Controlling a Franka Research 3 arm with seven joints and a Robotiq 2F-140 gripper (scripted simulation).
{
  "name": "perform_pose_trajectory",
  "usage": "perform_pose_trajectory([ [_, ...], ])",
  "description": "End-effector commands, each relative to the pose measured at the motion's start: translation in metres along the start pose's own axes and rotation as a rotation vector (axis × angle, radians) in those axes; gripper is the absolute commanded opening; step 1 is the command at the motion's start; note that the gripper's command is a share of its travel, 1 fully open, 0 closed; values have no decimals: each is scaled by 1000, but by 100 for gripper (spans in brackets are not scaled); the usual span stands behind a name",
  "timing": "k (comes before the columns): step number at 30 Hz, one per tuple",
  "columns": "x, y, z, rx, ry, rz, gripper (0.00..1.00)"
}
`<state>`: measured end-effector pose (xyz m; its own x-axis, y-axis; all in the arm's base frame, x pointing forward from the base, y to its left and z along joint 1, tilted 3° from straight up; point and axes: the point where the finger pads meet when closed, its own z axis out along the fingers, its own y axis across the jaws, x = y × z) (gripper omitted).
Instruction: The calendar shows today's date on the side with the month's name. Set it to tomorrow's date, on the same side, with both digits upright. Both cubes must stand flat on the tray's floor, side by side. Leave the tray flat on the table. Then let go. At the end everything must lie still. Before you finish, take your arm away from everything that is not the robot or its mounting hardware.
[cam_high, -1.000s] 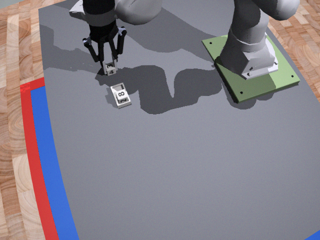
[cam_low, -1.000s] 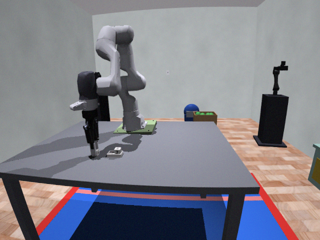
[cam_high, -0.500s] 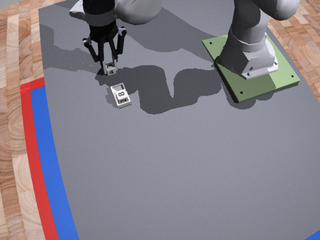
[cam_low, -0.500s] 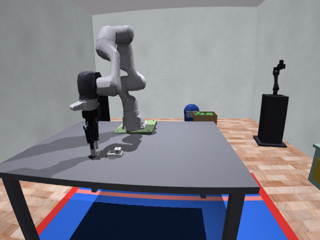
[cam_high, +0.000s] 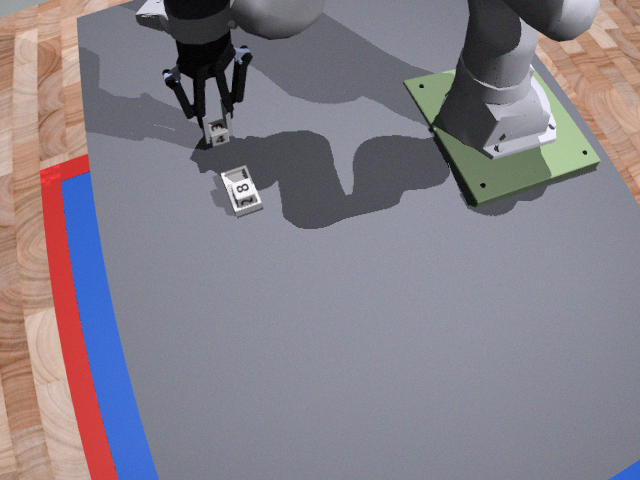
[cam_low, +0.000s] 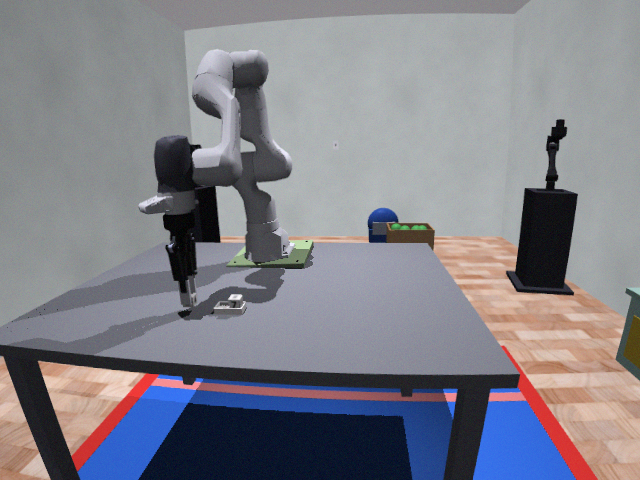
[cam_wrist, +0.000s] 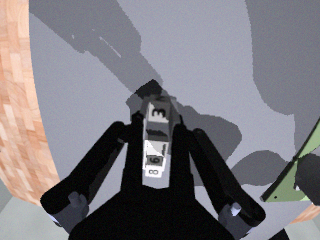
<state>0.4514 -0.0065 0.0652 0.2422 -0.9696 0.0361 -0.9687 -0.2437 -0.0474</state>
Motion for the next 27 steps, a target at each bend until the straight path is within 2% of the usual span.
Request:
perform_pose_trajectory([
  [1, 1, 3, -20, -12, 0, 8, 16],
  [6, 1, 3, -58, -12, 0, 8, 16],
  [8, 1, 3, -58, -12, 0, 8, 16],
  [12, 1, 3, -78, -12, 0, 8, 16],
  [25, 0, 3, -82, -12, 0, 8, 16],
  [27, -19, 1, -84, -12, -1, 7, 16],
])
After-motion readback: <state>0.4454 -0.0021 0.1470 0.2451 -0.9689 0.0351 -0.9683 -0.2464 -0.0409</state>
